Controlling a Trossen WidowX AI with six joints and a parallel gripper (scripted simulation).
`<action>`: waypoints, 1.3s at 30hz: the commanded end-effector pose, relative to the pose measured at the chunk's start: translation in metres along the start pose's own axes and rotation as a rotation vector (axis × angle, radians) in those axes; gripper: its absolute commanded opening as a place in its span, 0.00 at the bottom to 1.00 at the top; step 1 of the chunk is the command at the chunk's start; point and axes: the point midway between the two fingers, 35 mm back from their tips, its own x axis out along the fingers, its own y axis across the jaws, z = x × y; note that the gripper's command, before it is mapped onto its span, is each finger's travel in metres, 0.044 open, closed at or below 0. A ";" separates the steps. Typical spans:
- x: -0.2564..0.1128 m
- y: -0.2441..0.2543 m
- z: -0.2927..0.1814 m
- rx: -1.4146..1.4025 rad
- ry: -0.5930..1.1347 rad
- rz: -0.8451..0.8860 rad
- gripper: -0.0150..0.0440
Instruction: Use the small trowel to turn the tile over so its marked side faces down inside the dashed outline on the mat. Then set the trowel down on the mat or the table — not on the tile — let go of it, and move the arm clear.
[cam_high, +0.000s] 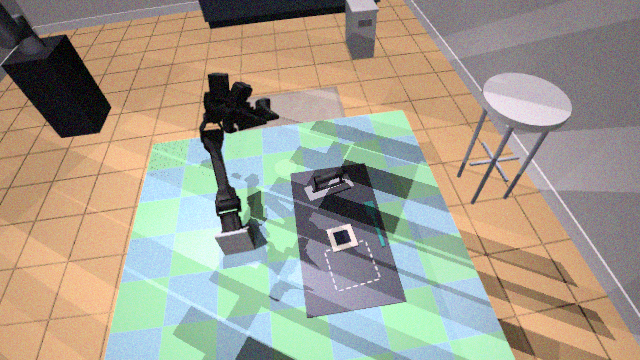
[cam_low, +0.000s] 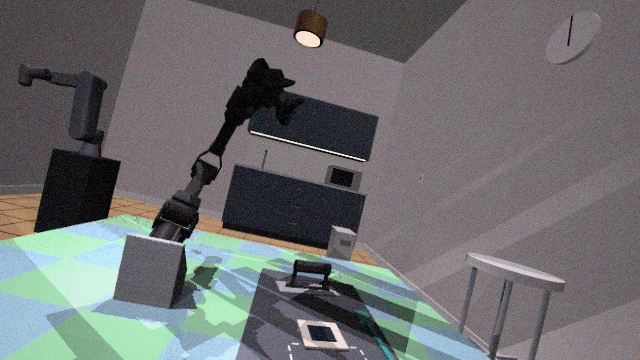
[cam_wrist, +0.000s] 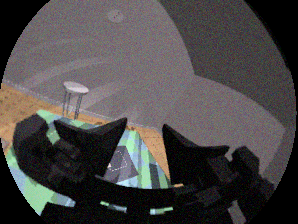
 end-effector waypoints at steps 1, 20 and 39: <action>0.024 0.030 -0.013 -0.004 0.091 0.110 0.71; 0.087 0.176 -0.094 -0.067 0.536 0.534 0.71; 0.072 0.307 -0.194 -0.200 0.979 0.838 0.71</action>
